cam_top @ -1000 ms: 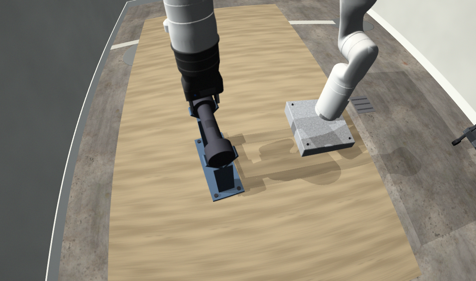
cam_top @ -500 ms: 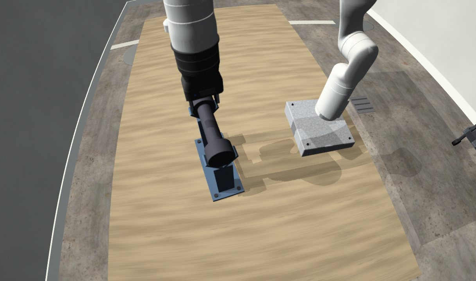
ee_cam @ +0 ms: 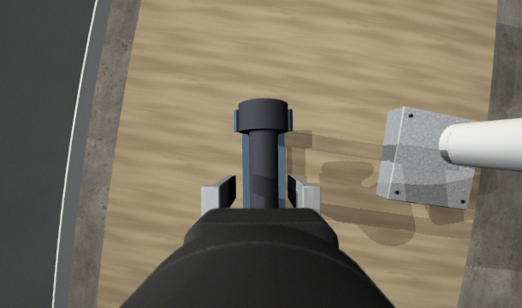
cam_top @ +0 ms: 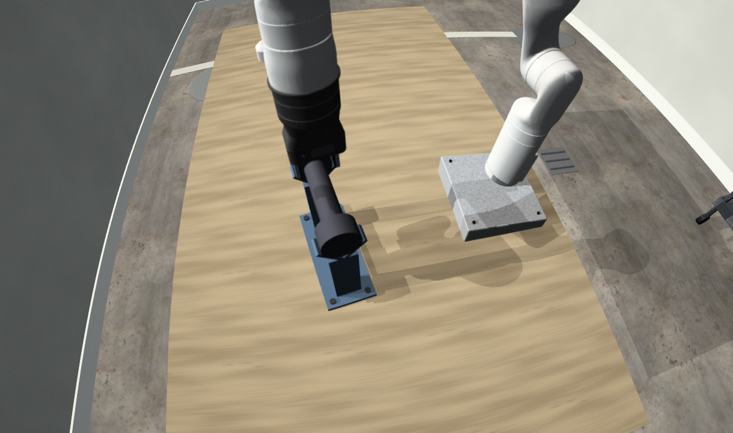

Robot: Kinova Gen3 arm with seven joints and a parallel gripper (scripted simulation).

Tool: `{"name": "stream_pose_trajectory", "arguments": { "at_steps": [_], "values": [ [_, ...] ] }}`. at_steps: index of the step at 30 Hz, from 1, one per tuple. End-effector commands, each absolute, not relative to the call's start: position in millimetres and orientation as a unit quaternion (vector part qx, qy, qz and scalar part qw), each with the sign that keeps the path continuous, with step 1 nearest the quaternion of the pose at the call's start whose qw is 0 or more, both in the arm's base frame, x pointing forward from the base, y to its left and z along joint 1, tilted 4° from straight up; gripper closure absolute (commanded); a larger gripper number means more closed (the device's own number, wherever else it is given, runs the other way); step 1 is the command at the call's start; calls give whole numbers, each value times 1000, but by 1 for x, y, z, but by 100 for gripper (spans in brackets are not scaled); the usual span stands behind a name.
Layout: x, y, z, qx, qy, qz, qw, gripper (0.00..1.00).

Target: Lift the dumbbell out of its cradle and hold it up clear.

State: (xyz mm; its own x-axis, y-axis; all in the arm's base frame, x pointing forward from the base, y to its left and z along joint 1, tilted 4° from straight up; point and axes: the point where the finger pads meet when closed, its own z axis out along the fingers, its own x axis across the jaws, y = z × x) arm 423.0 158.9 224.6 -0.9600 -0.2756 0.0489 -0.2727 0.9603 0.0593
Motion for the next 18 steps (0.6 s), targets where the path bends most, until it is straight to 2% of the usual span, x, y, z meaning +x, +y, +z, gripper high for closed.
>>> {"name": "stream_pose_trajectory", "arguments": {
  "at_steps": [1,12,18],
  "values": [
    [421,162,216,139,-990,-26,29,0],
    [416,164,156,140,-989,-26,29,0],
    [415,164,145,140,-989,-26,29,0]
  ]
}}
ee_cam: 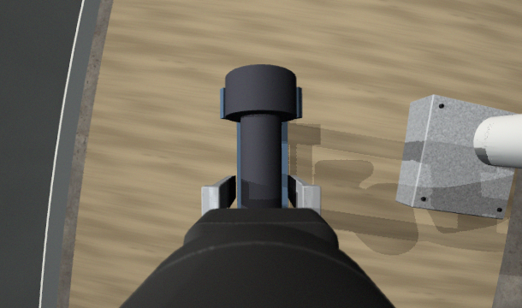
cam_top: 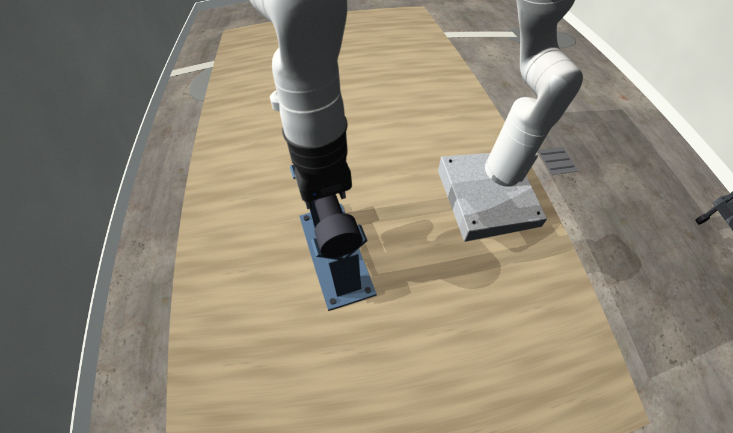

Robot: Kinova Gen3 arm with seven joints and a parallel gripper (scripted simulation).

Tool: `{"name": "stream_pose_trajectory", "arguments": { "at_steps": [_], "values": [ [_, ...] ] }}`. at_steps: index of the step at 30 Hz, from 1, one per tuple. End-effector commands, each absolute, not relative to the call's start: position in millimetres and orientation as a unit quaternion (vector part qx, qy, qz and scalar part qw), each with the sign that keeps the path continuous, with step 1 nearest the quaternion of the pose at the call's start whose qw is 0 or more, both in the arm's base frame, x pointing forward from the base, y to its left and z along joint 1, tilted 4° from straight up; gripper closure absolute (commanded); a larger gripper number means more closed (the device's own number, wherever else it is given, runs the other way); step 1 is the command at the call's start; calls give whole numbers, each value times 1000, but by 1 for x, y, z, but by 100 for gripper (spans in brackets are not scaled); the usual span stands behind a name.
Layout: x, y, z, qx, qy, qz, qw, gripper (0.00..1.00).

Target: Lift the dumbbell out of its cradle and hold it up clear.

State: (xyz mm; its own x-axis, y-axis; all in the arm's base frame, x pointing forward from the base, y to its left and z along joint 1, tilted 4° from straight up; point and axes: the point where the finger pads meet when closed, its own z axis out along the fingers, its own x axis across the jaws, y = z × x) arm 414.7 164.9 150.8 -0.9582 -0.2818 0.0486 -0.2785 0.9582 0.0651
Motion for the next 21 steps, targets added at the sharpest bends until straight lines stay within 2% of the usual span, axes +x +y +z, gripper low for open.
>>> {"name": "stream_pose_trajectory", "arguments": {
  "at_steps": [1,14,15,21],
  "values": [
    [415,164,143,140,-989,-26,29,0],
    [415,164,142,140,-989,-26,29,0],
    [415,164,142,140,-989,-26,29,100],
    [415,164,142,140,-989,-26,29,100]
  ]
}}
